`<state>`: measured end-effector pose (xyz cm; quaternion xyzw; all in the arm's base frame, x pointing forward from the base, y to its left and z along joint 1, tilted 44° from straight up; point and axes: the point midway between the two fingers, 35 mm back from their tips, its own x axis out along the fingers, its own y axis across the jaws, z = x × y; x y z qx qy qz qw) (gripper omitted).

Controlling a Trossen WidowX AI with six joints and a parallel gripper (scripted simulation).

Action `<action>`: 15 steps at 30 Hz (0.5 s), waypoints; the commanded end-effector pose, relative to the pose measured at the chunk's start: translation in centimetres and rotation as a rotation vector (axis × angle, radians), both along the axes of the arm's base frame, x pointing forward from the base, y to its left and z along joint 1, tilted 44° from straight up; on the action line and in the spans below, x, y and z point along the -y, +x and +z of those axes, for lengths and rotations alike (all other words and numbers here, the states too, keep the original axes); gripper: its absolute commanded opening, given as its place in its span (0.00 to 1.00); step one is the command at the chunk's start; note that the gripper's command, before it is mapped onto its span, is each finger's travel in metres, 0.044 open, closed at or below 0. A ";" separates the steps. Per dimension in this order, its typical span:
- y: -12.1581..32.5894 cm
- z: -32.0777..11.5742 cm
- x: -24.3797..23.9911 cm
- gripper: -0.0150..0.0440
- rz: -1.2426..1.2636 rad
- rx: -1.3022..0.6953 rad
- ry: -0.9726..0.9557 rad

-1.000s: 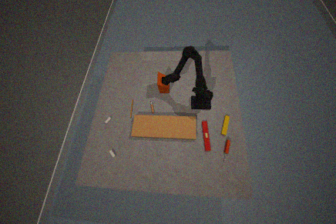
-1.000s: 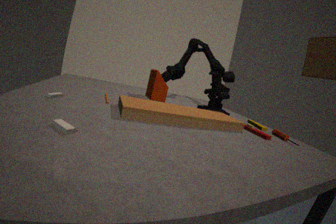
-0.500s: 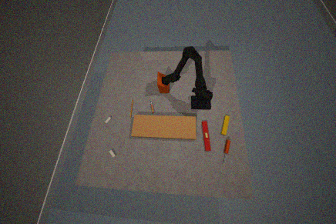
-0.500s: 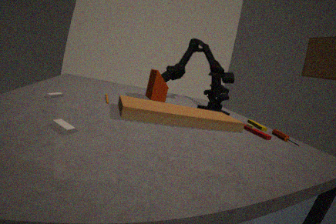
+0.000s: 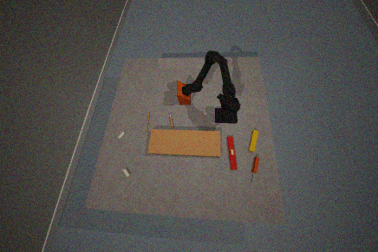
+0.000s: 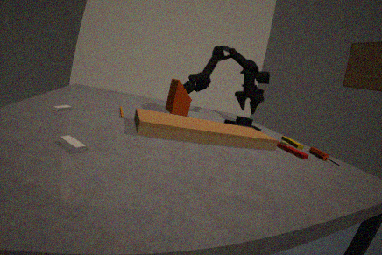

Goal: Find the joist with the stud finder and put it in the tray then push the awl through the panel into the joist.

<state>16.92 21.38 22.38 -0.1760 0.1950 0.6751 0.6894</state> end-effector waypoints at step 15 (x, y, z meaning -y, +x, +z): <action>11.7 -10.1 9.9 1.00 -0.399 -0.299 -0.201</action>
